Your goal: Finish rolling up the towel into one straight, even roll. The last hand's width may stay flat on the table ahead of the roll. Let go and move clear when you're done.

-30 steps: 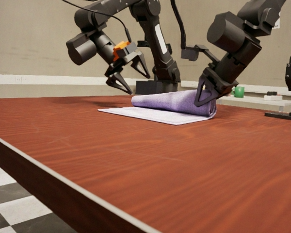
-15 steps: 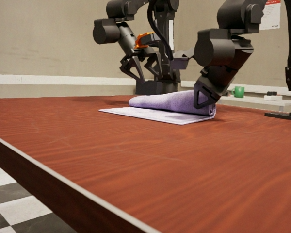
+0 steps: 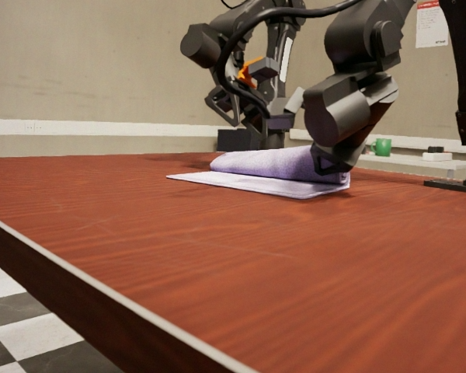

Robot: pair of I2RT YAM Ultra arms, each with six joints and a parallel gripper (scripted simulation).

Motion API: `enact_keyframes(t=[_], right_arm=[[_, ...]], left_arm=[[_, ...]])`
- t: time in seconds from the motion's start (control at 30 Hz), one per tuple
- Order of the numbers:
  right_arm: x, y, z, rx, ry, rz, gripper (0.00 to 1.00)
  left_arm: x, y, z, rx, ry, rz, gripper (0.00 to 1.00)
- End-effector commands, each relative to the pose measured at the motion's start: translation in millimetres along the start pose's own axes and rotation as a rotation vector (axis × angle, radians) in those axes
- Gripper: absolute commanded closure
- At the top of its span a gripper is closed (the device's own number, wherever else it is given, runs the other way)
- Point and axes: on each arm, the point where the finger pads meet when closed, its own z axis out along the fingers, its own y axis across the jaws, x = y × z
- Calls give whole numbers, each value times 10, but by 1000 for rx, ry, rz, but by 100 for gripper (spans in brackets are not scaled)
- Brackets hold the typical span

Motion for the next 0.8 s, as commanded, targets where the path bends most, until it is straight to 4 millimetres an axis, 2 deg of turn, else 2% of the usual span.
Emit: enact_keyframes(t=[0.0,0.4,0.77], right_arm=[[-49,-124,19,79,-19,-24,2],[-23,-304,-74,58,-29,-49,2],[246,-141,275,60,-28,-48,2]], left_arm=[[-61,-88,-69,50,-18,-10,68],[-9,-7,3,50,-18,-10,68],[-9,-7,3,50,-18,-10,68]])
